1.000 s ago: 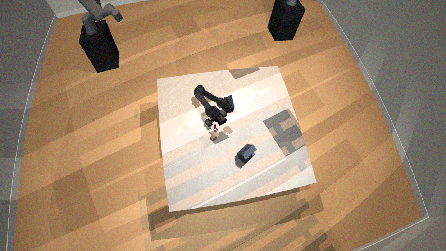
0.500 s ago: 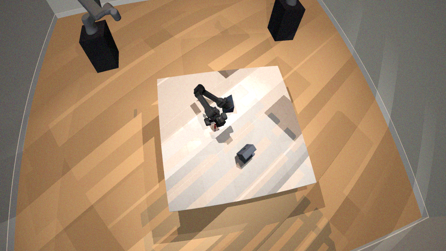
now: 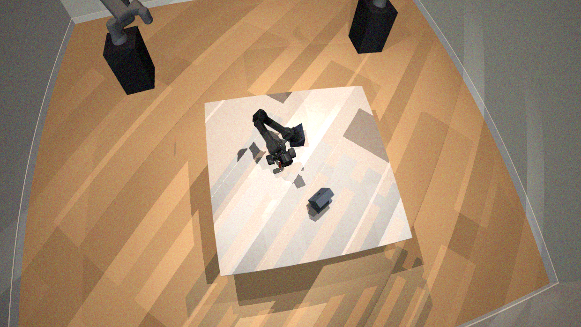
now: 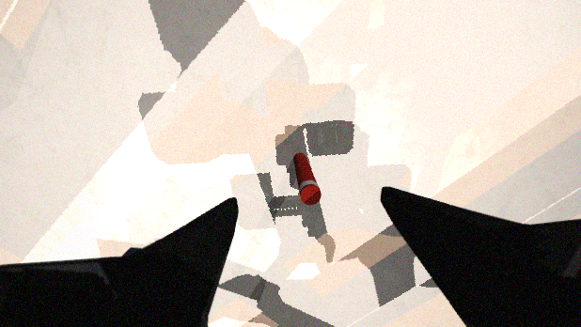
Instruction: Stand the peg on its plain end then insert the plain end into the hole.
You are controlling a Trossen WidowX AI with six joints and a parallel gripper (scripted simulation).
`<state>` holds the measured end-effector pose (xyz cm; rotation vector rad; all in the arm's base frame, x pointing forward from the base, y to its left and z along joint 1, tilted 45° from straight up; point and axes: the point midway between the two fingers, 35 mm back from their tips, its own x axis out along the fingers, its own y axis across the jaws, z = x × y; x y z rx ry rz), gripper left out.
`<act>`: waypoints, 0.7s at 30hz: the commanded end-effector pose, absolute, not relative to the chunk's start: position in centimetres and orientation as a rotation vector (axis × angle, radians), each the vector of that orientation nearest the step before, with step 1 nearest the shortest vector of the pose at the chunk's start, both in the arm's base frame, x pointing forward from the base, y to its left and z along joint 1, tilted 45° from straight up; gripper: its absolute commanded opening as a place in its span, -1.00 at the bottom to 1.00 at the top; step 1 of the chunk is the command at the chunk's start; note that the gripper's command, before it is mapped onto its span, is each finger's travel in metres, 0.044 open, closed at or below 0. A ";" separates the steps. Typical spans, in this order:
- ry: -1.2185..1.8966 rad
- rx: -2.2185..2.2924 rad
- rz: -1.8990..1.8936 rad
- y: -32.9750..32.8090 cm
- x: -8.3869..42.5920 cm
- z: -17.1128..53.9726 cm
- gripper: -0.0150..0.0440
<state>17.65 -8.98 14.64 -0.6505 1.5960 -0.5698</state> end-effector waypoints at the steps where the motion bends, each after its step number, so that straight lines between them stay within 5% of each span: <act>1: 1.597 -0.655 -0.572 -9.5 17.6 14.1 1.00; 21: 1.596 -0.658 -0.576 -11.9 17.2 11.9 1.00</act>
